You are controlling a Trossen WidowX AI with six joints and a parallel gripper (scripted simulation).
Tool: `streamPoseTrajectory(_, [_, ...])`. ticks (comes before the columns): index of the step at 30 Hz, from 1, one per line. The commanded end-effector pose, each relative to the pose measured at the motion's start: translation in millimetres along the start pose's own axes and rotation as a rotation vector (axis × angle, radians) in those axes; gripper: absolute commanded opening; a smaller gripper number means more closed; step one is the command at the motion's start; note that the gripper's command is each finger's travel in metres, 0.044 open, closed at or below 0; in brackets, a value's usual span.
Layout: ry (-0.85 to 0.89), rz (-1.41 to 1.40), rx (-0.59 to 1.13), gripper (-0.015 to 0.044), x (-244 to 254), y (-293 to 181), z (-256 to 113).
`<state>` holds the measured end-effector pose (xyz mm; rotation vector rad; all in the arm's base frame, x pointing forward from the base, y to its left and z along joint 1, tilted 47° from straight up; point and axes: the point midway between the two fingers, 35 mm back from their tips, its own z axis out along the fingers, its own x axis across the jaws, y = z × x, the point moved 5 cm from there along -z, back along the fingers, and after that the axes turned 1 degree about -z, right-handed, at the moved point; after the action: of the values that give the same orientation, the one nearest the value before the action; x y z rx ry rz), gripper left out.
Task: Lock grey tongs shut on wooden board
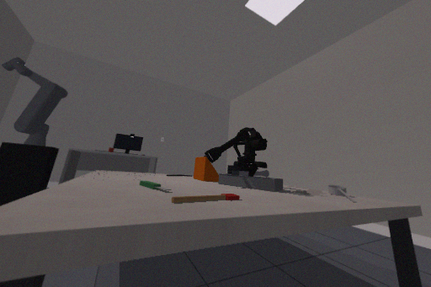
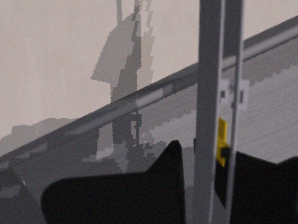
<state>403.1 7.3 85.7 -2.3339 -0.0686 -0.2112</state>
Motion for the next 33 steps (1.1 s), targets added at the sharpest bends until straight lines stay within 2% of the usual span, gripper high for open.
streamPoseTrajectory(1, [0.001,-0.002,-0.003,-0.015,2.9,1.3,-13.7])
streamPoseTrajectory(8, [-0.004,0.003,-0.004,-0.015,4.0,3.5,-105.4])
streamPoseTrajectory(11, [-0.004,0.004,0.0,-0.015,0.7,1.9,-126.7])
streamPoseTrajectory(27, [-0.004,0.004,0.0,-0.015,0.4,1.8,-128.4])
streamPoseTrajectory(33, [-0.007,0.05,-0.002,-0.015,-1.3,-20.6,-126.1])
